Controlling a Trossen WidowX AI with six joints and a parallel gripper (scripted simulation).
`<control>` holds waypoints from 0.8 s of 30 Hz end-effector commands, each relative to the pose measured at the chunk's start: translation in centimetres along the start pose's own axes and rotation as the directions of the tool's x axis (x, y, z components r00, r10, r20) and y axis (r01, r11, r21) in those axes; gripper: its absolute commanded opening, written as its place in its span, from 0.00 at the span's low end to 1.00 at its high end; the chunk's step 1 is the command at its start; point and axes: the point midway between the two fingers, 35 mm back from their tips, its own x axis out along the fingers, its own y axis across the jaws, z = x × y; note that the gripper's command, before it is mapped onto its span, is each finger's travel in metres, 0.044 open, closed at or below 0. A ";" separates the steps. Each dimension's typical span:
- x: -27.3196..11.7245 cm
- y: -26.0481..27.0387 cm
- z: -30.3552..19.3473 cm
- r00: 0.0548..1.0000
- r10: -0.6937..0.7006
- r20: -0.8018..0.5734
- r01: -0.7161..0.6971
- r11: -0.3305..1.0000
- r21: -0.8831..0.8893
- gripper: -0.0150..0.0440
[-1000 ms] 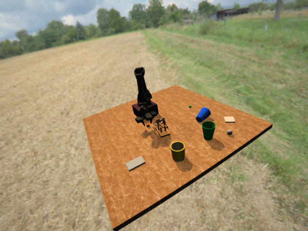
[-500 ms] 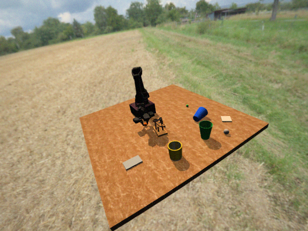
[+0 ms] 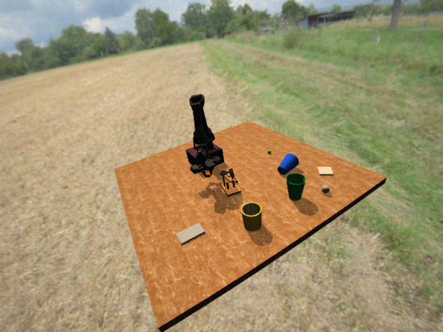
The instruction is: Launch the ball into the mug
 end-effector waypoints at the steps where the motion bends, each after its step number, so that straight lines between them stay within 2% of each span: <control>1: -2.4 -0.3 0.5 1.000 -0.009 0.010 0.009 1.000 -0.002 0.25; 12: -9.5 0.2 -0.3 1.000 -0.009 0.010 0.009 1.000 -0.002 0.25; 24: -8.7 2.3 1.9 0.996 0.039 -0.086 -0.034 0.998 0.059 0.25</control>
